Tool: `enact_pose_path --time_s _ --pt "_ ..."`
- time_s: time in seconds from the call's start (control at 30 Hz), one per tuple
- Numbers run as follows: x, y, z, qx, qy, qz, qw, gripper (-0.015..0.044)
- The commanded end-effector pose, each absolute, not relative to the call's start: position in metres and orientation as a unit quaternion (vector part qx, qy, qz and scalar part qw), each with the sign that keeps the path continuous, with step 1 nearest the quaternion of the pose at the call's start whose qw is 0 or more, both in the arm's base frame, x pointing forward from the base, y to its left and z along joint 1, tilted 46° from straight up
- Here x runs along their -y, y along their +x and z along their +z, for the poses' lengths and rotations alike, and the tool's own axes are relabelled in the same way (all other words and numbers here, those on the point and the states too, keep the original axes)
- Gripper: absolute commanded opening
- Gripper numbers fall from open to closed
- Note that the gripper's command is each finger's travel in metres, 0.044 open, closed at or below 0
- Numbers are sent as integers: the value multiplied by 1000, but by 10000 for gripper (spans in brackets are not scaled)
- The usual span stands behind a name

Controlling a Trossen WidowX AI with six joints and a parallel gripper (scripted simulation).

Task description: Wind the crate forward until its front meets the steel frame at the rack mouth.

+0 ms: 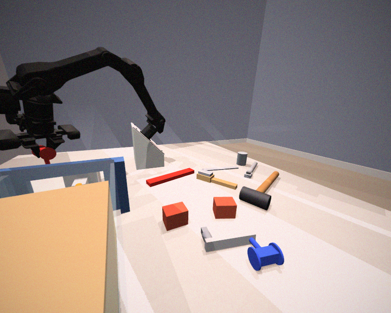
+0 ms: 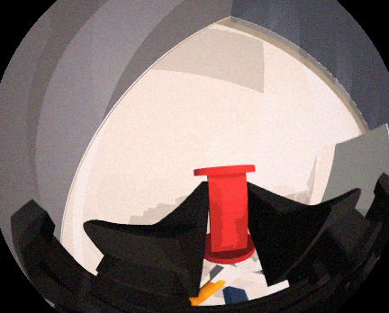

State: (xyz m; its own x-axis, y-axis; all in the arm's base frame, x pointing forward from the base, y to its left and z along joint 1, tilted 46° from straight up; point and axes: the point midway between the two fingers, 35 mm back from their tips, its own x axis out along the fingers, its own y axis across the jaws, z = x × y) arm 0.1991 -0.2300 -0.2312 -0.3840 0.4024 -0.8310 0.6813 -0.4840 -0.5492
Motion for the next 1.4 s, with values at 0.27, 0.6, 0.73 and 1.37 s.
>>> enact_pose_path --time_s 0.27,0.6,0.73,1.37 --pt "226 228 -234 -491 563 -656 111 0" --pt "224 239 -233 -491 563 -655 111 0" --pt "223 244 -232 -491 563 -655 111 0" --pt "216 264 -227 -492 563 -655 111 0"
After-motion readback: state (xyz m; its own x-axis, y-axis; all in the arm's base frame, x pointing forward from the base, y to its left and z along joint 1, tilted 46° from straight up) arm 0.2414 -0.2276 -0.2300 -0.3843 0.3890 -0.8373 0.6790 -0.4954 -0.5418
